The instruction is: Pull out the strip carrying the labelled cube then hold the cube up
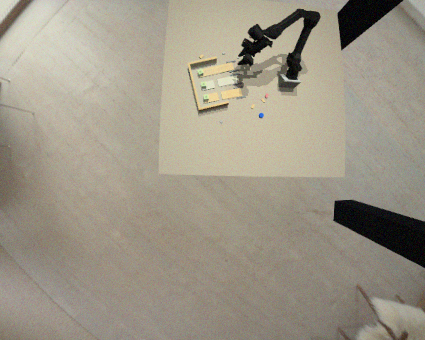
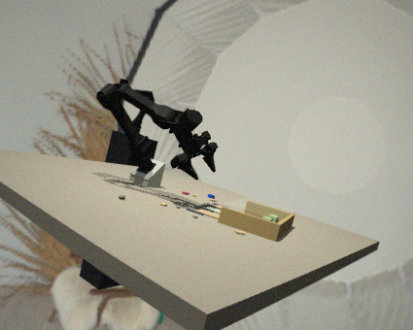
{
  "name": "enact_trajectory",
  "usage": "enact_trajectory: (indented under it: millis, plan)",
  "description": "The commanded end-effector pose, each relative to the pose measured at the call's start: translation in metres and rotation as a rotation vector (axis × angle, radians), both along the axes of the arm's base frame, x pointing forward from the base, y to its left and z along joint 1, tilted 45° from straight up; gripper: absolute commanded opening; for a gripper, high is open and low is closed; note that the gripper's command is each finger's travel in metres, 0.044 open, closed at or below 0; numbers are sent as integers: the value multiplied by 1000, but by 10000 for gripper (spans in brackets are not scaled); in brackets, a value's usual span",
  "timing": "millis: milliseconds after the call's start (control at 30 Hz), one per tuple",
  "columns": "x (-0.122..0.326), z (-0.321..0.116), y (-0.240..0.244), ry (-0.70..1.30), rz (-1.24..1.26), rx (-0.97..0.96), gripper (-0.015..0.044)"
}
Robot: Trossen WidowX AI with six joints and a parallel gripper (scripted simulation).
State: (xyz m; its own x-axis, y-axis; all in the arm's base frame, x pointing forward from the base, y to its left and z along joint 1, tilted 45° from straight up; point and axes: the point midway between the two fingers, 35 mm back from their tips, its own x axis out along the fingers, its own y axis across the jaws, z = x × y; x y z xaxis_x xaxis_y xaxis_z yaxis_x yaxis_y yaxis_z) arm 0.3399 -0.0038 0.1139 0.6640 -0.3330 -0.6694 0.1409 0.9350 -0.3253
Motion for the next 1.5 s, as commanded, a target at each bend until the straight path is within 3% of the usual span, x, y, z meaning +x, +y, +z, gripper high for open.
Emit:
enact_trajectory:
  millis: [0,300,800,967,1300,1467]
  plan:
    - [-4,-11,40,-5,90,-140,400]
    - [-32,-17,118,-89,271,-437,400]
    - [-32,-17,119,-91,274,-443,400]
    - [-17,-18,114,-24,245,-455,269]
    - [42,-20,64,355,108,-517,6]
    - [60,-22,25,559,30,-508,0]
